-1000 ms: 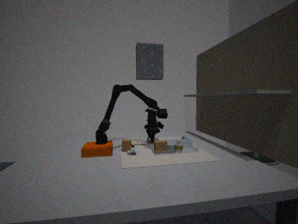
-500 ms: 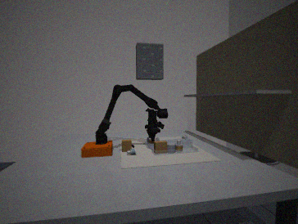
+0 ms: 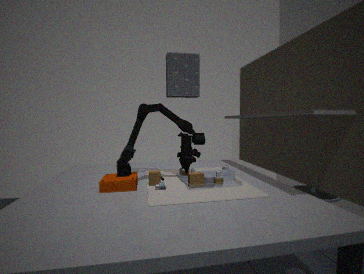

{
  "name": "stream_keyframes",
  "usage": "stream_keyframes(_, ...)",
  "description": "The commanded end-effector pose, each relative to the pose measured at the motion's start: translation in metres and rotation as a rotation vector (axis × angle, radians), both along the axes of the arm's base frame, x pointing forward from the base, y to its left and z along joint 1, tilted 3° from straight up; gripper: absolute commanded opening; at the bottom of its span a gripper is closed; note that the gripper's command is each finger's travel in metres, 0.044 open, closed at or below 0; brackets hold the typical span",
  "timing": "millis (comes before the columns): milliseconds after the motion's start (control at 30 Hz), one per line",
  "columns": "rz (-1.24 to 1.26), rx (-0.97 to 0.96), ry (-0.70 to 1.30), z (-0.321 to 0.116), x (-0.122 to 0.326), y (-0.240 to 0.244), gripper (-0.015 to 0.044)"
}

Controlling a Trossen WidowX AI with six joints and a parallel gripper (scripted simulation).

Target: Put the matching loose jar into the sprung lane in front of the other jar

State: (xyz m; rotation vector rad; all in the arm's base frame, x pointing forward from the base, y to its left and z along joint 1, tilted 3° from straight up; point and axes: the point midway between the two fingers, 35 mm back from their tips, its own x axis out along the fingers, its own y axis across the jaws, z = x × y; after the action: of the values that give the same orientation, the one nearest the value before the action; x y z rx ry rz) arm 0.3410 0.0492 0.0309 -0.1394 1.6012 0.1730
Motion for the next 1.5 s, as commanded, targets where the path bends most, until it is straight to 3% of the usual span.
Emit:
stream_keyframes(0,-0.005,0.005,-0.029,0.0026,0.0073,0.0014,0.0000)
stream_keyframes(1467,-0.005,0.005,-0.029,0.0005,0.0110,0.0022,0.0000)
